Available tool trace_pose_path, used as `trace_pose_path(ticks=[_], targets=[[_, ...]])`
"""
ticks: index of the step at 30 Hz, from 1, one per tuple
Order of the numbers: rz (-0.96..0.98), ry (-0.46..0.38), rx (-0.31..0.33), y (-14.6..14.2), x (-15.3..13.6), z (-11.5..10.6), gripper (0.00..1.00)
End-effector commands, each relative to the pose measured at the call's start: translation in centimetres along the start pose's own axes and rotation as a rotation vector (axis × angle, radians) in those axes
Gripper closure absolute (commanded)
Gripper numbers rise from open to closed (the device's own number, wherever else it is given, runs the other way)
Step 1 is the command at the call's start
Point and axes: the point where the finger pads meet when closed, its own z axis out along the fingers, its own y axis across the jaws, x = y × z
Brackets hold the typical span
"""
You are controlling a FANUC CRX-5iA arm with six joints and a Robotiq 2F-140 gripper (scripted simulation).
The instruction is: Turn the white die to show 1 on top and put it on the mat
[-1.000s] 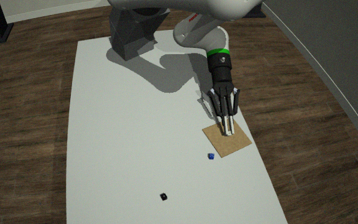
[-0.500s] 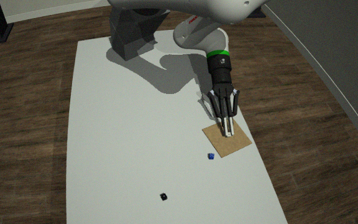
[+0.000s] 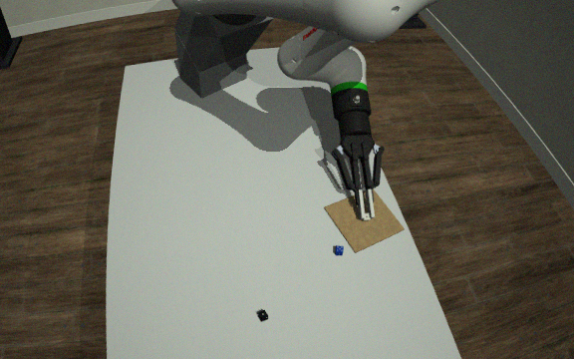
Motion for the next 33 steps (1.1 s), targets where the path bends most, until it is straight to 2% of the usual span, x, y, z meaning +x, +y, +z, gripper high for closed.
trace_pose_path(ticks=[1, 31, 33], targets=[[0.0, 0.0, 0.0, 0.0, 0.0, -0.01, 0.84], [0.0, 0.0, 0.0, 0.0, 0.0, -0.01, 0.84], [0.0, 0.0, 0.0, 0.0, 0.0, -0.01, 0.82]])
